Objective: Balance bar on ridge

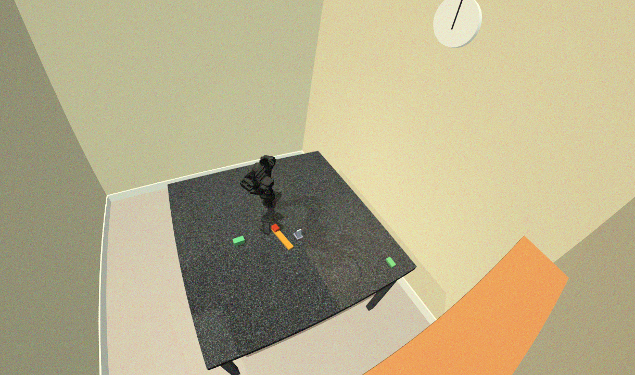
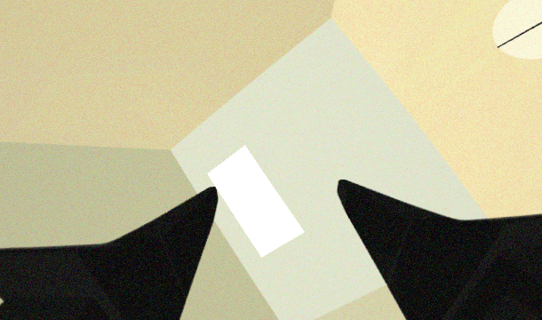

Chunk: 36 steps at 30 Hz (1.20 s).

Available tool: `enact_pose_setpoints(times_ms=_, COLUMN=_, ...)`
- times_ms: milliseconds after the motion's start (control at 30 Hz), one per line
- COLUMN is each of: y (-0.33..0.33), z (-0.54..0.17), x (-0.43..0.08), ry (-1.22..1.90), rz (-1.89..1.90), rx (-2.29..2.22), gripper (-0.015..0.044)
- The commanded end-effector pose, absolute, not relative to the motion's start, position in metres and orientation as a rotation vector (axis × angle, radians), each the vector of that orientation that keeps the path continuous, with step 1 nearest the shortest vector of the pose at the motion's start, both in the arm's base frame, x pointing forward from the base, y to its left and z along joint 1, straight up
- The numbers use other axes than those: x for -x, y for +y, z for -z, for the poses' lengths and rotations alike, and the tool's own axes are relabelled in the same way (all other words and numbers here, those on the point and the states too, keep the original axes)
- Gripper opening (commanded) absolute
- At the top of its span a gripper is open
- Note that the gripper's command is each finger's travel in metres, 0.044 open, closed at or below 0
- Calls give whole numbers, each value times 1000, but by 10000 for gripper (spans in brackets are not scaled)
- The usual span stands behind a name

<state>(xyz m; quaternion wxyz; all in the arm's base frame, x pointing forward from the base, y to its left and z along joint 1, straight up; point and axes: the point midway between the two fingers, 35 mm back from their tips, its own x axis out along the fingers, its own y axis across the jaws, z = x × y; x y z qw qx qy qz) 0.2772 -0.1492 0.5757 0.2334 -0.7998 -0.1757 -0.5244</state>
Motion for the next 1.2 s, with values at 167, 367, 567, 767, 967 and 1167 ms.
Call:
enact_pose_setpoints(times_ms=167, y=-160, z=-566, x=-305, ry=-445, rz=1263, rx=2110, gripper=315)
enact_pose_setpoints(times_ms=367, y=-171, z=-546, x=-341, ry=-384, rz=1045, rx=1981, gripper=315)
enact_pose_setpoints(times_ms=567, y=-177, z=-521, x=-375, ry=-309, rz=846, rx=1840, gripper=315)
enact_pose_setpoints(times_ms=767, y=-179, z=-491, x=-405, ry=-221, rz=664, rx=1692, gripper=315)
enact_pose_setpoints(times_ms=967, y=-177, z=-456, x=-430, ry=-122, rz=501, rx=1538, gripper=315)
enact_pose_setpoints(times_ms=1167, y=-169, z=-418, x=-450, ry=-14, rz=348, rx=1381, gripper=315)
